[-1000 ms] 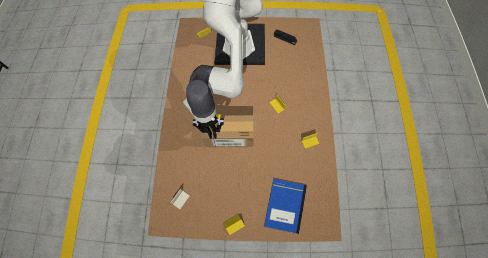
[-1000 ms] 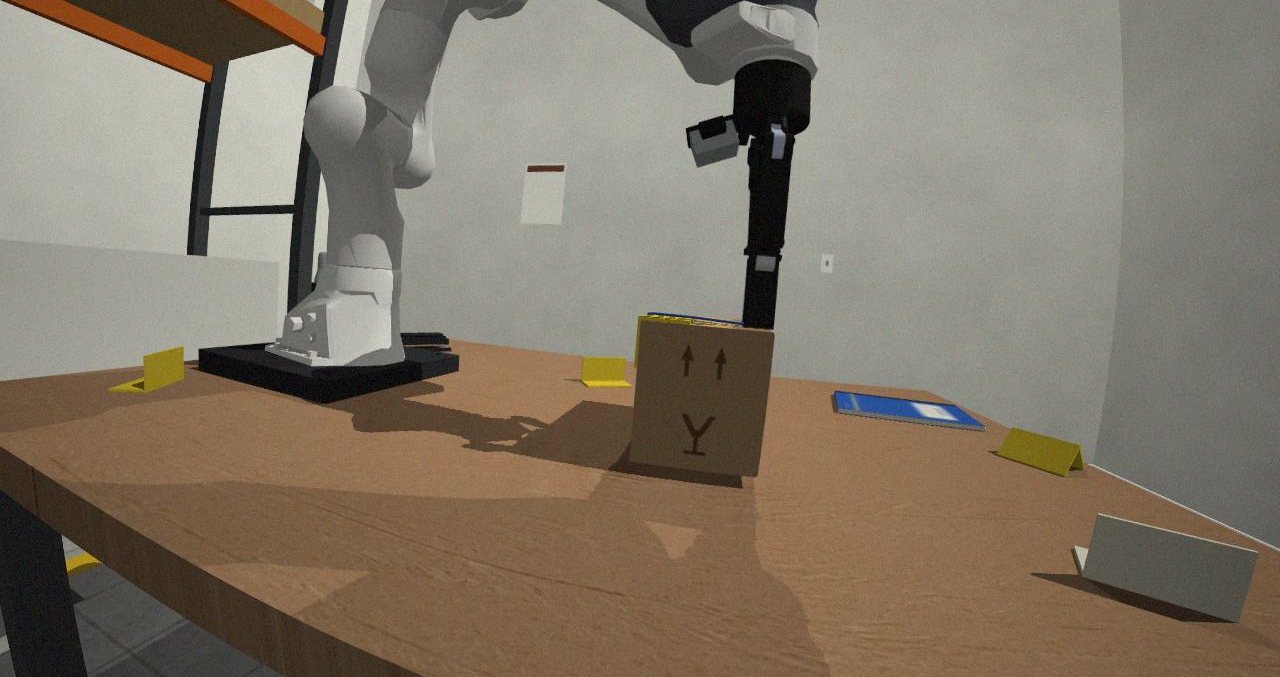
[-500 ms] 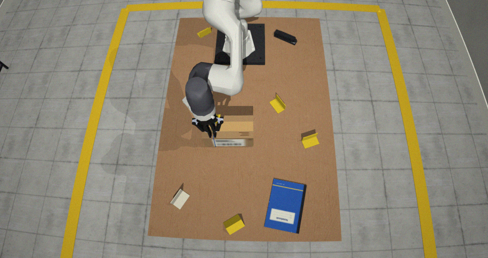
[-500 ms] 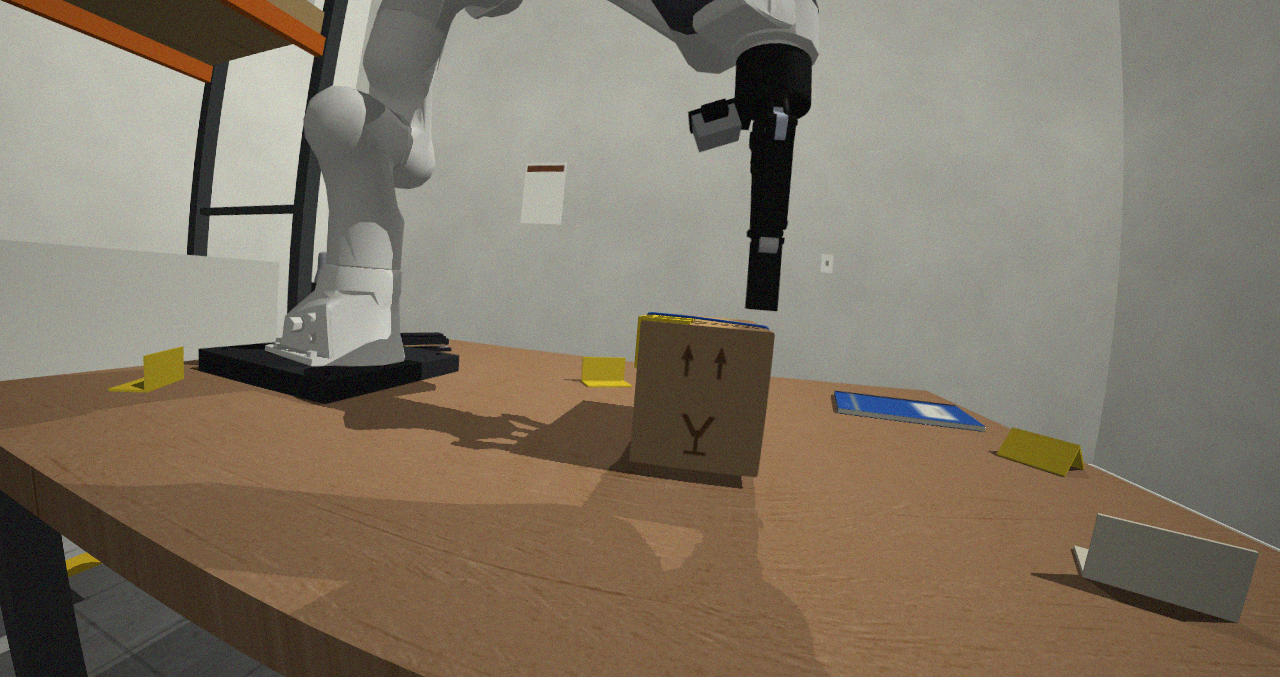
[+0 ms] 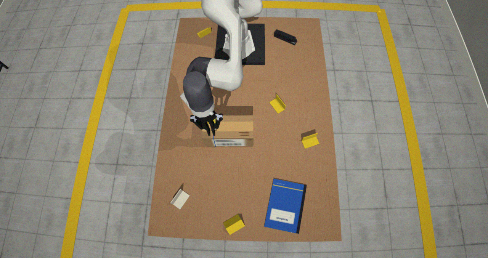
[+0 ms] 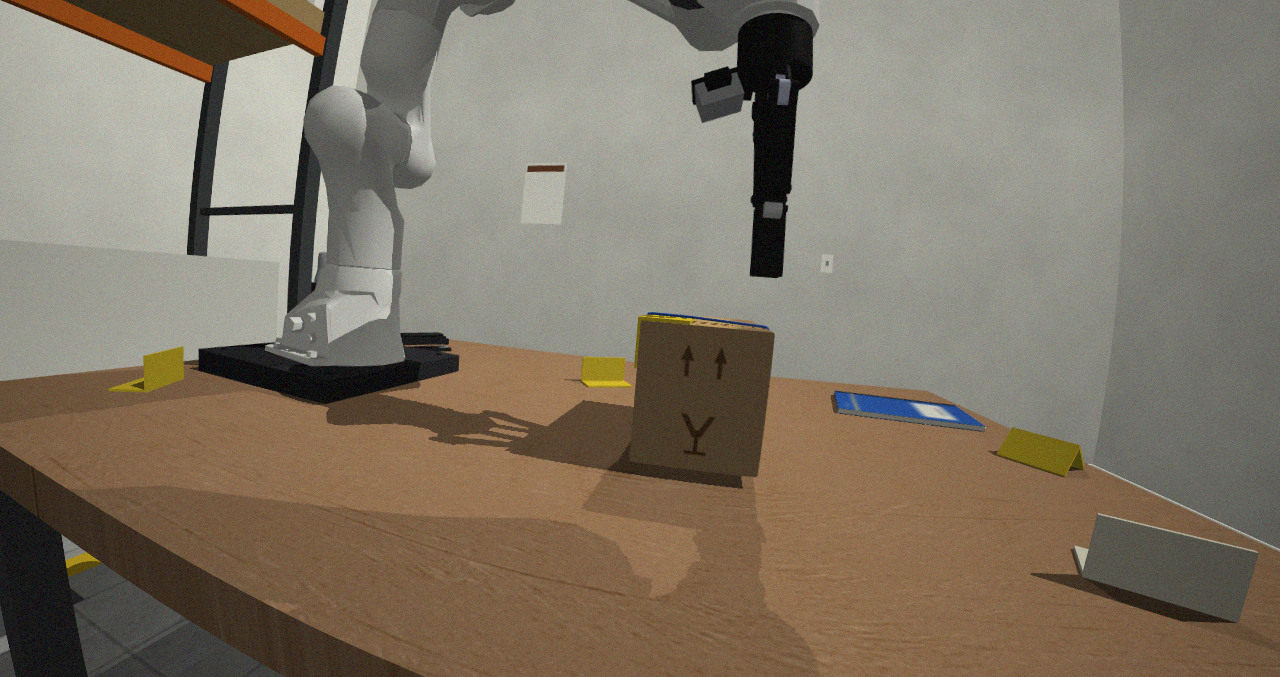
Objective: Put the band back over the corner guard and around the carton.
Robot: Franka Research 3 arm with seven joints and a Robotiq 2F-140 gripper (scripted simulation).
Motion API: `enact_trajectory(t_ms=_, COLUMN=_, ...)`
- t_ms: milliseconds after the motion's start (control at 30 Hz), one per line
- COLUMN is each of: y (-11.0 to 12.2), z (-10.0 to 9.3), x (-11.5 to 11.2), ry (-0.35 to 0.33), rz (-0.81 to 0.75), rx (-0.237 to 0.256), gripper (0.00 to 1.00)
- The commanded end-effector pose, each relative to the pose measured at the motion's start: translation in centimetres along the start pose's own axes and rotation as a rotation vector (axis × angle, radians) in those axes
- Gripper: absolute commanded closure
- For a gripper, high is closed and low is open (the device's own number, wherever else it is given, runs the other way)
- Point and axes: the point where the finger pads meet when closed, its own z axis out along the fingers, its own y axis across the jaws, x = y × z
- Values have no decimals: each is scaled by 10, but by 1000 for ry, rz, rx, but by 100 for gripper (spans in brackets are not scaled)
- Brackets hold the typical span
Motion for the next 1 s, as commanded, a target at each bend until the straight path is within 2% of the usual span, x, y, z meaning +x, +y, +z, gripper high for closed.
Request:
enact_trajectory(t_ms=0, y=1, z=-8, x=3, ry=11, rz=9, rx=-1, gripper=82)
enact_trajectory(t_ms=333, y=1, z=-25, x=3, ry=11, rz=9, rx=-1, gripper=82)
enact_trajectory(t_ms=967, y=1, z=-30, x=3, ry=11, rz=9, rx=-1, gripper=82)
